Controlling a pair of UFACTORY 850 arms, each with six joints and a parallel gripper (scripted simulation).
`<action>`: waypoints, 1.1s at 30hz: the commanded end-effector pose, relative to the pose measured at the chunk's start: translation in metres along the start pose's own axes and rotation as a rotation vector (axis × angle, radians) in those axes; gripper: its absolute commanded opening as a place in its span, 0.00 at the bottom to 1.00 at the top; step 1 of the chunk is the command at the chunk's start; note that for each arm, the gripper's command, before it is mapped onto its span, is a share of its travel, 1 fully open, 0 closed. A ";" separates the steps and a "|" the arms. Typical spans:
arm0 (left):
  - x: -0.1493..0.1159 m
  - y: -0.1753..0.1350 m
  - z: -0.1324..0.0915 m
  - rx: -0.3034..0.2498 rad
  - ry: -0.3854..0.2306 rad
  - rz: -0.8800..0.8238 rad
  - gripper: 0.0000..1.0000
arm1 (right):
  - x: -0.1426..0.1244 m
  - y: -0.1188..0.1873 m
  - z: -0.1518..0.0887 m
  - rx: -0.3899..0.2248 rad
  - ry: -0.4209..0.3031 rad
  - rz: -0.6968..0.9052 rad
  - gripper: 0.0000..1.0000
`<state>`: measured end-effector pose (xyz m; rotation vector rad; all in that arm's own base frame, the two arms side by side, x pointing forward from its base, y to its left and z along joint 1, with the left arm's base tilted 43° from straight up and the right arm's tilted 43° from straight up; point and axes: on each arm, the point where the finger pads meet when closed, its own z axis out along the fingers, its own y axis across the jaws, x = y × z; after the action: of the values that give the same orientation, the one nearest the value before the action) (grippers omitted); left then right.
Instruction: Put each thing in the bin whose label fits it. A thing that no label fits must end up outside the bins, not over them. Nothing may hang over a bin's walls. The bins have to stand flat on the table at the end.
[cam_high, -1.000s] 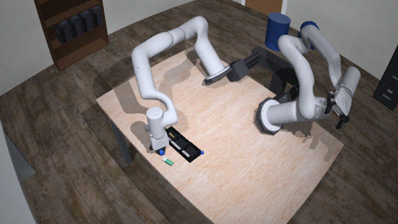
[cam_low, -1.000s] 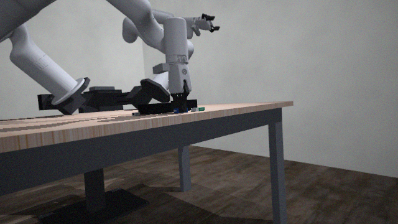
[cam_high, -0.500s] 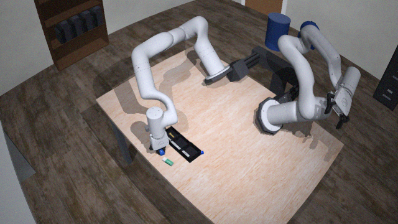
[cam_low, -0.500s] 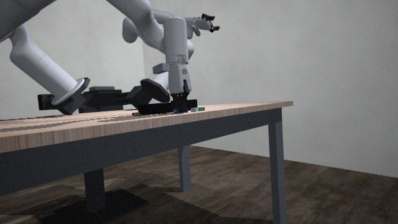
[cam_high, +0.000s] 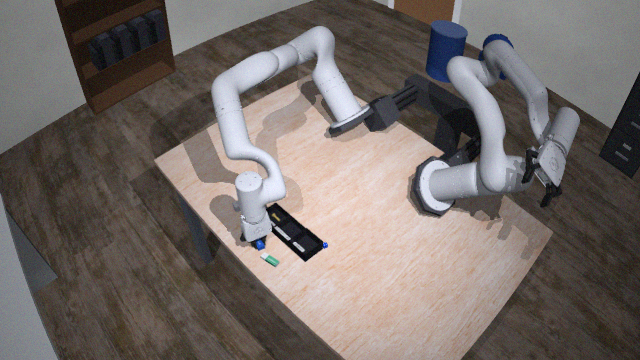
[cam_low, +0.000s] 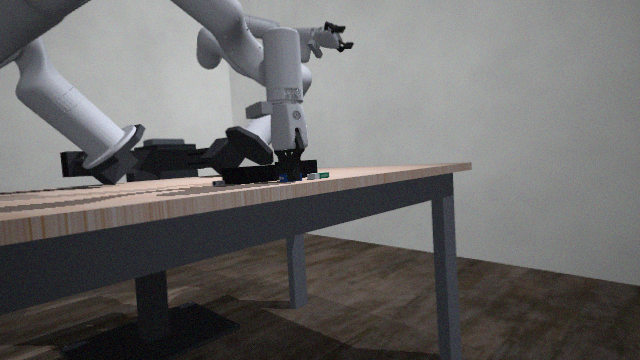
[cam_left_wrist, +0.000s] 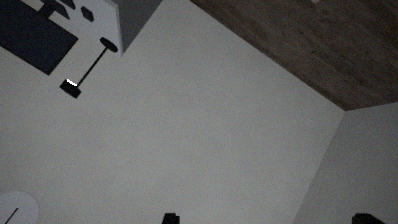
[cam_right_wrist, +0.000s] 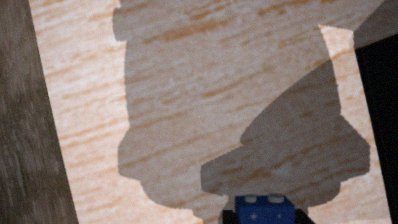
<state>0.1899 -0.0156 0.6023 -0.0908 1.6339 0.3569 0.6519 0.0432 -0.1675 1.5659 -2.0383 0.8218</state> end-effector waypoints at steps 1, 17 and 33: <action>-0.001 0.000 0.000 0.000 -0.001 0.001 1.00 | 0.000 -0.001 -0.004 0.001 -0.001 0.001 0.23; -0.001 0.000 0.000 0.000 -0.001 0.001 1.00 | 0.000 -0.001 -0.051 0.001 -0.001 0.001 0.23; -0.001 0.000 0.000 0.000 -0.001 0.001 1.00 | 0.000 -0.001 -0.061 0.001 -0.001 0.001 0.23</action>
<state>0.1899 -0.0156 0.6023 -0.0908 1.6339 0.3569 0.6510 0.0843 -0.1241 1.5658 -2.0381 0.8217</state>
